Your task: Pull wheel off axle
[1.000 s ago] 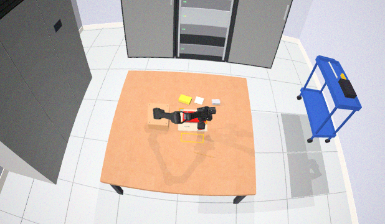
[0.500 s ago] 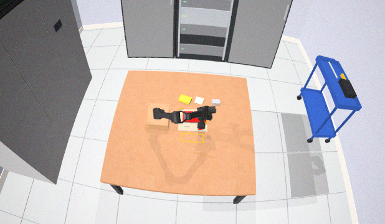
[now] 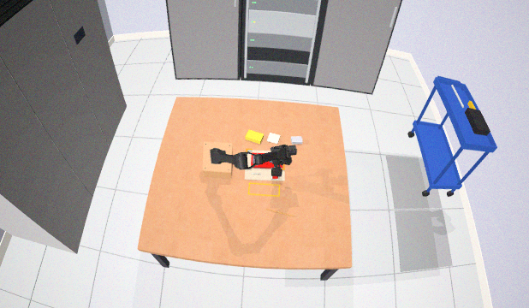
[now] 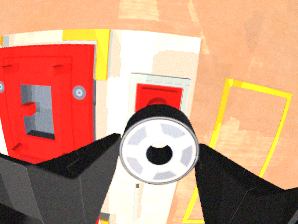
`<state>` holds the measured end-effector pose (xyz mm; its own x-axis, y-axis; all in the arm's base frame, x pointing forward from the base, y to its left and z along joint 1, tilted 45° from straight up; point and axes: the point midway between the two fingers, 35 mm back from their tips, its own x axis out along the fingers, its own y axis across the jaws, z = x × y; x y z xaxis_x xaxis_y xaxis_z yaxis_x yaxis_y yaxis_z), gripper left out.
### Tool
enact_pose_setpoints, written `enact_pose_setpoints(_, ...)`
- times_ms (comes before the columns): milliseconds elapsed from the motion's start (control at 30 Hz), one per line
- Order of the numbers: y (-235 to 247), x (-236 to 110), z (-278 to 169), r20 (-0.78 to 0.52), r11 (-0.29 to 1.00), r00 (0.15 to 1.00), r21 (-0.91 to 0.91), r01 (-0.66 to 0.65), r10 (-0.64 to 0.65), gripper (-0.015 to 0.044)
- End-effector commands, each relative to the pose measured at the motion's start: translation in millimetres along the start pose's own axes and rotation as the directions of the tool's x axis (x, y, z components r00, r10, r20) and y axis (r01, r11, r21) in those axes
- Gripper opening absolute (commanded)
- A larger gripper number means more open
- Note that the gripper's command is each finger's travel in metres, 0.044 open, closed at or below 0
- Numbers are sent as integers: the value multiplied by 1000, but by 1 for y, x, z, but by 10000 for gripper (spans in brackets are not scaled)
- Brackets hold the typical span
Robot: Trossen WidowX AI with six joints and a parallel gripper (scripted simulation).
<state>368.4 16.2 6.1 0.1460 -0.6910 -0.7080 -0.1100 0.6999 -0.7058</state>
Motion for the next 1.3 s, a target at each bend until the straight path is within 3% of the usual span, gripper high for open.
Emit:
enact_pose_setpoints(0,0,-12,2,8,1000,1000,7,-2,2,0)
enact_pose_setpoints(200,0,-36,-3,8,1000,1000,7,-2,2,0)
enact_pose_setpoints(1267,-99,-35,-61,5,1000,1000,4,3,-3,0)
